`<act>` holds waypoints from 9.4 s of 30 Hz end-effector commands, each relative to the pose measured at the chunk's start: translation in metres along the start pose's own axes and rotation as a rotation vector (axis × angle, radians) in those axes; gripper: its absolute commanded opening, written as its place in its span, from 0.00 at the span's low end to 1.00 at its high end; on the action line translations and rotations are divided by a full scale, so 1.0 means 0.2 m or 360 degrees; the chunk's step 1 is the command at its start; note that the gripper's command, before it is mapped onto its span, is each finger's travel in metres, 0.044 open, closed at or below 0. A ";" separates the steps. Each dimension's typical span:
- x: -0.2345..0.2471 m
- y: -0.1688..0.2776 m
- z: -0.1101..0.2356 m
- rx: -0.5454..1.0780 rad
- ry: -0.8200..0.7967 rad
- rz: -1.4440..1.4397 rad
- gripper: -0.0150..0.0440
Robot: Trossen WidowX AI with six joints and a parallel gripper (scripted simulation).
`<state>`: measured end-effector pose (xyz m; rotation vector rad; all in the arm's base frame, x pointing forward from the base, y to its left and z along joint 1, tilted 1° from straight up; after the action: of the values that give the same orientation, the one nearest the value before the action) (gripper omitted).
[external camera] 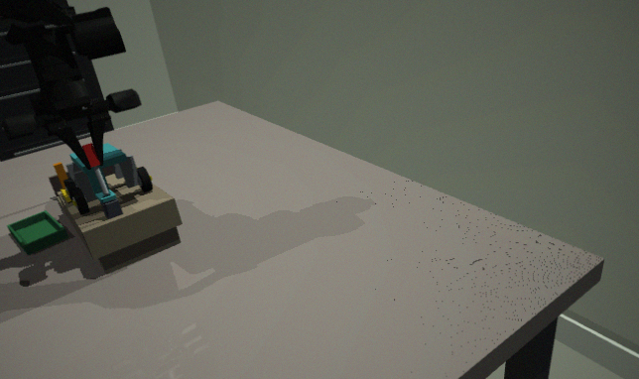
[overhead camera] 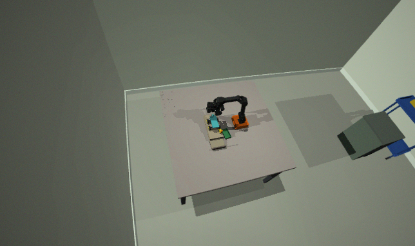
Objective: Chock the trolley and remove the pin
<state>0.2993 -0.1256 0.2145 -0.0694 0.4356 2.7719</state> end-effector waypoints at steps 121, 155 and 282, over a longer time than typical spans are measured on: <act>0.65 -0.91 0.13 -0.0208 0.0100 0.1039 0.25; 0.61 -0.84 0.11 -0.0441 0.0310 0.2581 0.25; 0.73 -0.85 -0.43 -0.0733 0.0476 0.2669 0.58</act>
<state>0.2172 0.0487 0.0704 -0.3714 -0.3255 4.4818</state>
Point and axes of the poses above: the point midway between the two fingers, 35 mm back from their tips, its own z axis back along the fingers, its own x axis across the jaws, y = z × x, the point moved 6 cm from there along z, back along the fingers, and after that the axes turned 12 degrees about -z, right-handed, at the moved point
